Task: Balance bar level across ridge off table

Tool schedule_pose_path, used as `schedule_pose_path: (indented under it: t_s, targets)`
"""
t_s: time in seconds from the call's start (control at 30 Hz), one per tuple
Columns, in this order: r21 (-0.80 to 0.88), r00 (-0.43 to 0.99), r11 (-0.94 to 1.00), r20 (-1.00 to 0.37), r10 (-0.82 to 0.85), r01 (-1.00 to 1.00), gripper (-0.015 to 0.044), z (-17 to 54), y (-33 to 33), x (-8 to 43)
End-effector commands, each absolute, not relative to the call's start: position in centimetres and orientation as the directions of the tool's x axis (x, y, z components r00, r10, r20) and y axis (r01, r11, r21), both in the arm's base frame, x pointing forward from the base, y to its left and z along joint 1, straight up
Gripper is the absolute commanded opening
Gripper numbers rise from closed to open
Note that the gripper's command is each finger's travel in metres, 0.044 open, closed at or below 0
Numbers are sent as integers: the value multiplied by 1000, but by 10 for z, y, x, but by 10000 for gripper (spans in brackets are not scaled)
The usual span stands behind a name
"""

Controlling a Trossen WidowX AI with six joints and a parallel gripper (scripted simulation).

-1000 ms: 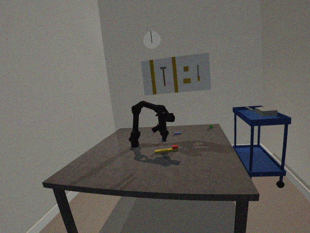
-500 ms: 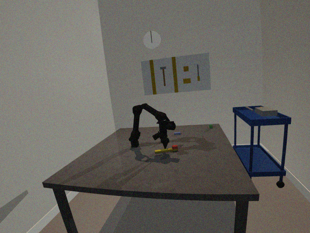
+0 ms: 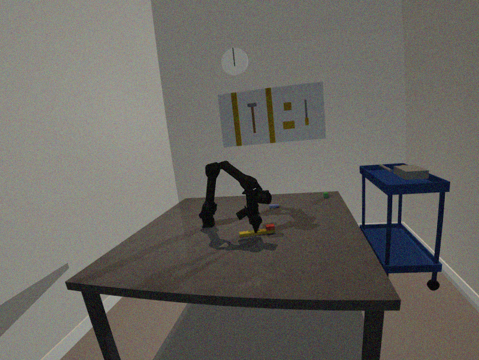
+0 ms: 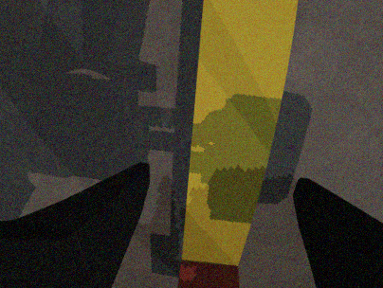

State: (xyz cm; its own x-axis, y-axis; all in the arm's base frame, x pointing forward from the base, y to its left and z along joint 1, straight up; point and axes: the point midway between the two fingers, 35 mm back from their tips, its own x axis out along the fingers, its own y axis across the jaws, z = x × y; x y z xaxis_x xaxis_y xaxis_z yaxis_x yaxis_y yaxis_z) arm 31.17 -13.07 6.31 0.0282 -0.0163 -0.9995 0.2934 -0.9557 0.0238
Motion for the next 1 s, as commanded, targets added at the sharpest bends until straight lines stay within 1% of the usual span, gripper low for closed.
schedule_pose_path:
  t_s: [0.0, 0.63, 0.87, 0.97]
  targets:
    - [17, 25, -957, -1000, -10, 288, 315, 54, -130, 311]
    - [17, 25, -957, -1000, -10, 288, 315, 48, -130, 311]
    - [20, 22, -956, -1000, -14, 293, 131, 49, -130, 311]
    - [20, 22, -956, -1000, -14, 293, 111, 49, -130, 311]
